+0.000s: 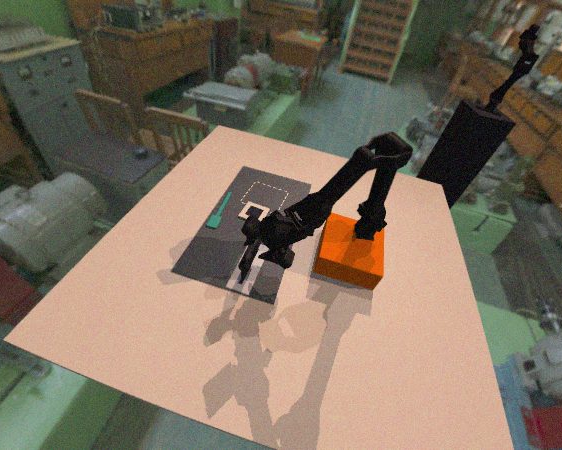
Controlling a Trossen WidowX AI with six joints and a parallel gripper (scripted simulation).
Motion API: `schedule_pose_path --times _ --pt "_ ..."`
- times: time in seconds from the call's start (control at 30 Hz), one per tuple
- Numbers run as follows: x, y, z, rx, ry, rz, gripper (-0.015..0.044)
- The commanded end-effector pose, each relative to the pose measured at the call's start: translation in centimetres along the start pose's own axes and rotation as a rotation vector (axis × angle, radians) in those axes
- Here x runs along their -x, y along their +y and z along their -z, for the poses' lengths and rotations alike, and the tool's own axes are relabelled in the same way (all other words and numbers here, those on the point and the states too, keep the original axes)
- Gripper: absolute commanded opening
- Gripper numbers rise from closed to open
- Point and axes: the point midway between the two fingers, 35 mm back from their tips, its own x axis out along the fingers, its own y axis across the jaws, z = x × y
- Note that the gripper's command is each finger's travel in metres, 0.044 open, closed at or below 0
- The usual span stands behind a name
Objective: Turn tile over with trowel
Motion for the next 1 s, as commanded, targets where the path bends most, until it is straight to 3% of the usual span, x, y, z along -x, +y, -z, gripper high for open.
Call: schedule_pose_path --times 0.0,0.97 --pt "1.4 -1.6 -1.6 -0.033 0.004 -0.175 0.03" --pt "-1.2 -1.0 -1.6 -0.037 0.005 -0.194 0.03"
